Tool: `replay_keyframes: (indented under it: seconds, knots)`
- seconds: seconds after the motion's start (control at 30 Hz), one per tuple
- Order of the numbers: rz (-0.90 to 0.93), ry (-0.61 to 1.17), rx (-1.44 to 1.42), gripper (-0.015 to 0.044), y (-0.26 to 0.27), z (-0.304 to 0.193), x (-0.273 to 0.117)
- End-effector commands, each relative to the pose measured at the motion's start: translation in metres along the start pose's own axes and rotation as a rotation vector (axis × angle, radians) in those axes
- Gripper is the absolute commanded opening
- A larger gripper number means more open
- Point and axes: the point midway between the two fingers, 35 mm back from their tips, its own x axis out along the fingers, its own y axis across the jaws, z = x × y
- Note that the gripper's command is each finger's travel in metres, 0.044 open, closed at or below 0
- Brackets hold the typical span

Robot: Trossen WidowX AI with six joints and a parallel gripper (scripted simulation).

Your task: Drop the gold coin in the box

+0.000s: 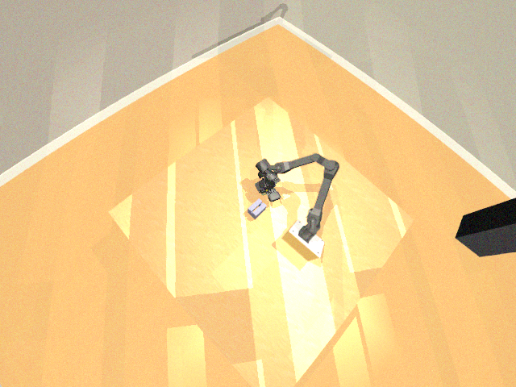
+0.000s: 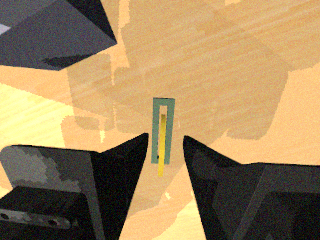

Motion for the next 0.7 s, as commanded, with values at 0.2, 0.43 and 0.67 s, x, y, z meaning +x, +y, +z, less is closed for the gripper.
replay_keyframes:
  seconds: [0.2,0.43,0.67]
  knots:
    - [0.007,-0.001,-0.010,0.0009,0.0034,0.0012,0.0022]
    - [0.007,-0.001,-0.010,0.0000,0.0034,0.0012,0.0022]
    - [0.008,-0.003,-0.010,0.0000,0.0023,0.0024,-0.0060]
